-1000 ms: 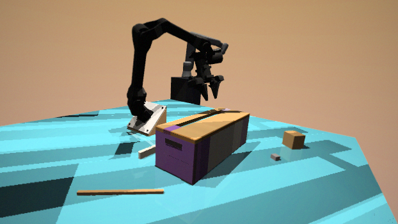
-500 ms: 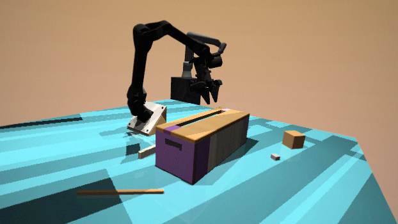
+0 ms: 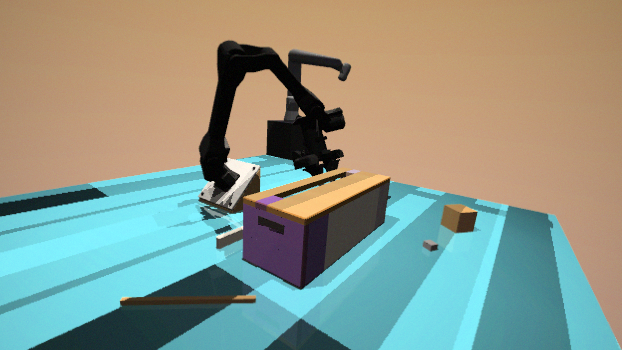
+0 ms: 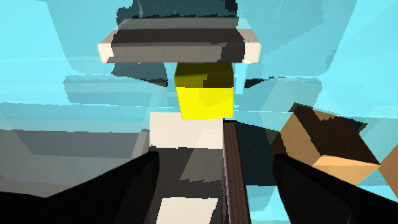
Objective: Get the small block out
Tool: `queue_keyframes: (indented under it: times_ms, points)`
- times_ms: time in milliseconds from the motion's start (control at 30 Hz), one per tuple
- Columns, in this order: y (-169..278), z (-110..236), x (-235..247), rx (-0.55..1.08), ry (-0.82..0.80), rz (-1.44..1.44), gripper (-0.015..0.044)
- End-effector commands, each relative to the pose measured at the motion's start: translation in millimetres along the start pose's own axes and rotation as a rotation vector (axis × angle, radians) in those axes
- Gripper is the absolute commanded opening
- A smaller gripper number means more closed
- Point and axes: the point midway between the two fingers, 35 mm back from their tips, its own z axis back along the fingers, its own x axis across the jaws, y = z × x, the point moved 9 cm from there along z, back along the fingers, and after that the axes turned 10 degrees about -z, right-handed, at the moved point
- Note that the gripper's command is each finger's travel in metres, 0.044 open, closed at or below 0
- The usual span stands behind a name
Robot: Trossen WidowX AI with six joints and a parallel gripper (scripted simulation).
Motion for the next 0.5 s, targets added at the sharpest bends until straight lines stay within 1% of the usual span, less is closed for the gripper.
queue_keyframes:
  times_ms: [0,467]
  points:
    - [-4,-9,2,0.001,-0.006,0.007,0.0285]
    - [-12,-31,4,0.001,-0.007,0.007,0.0285]
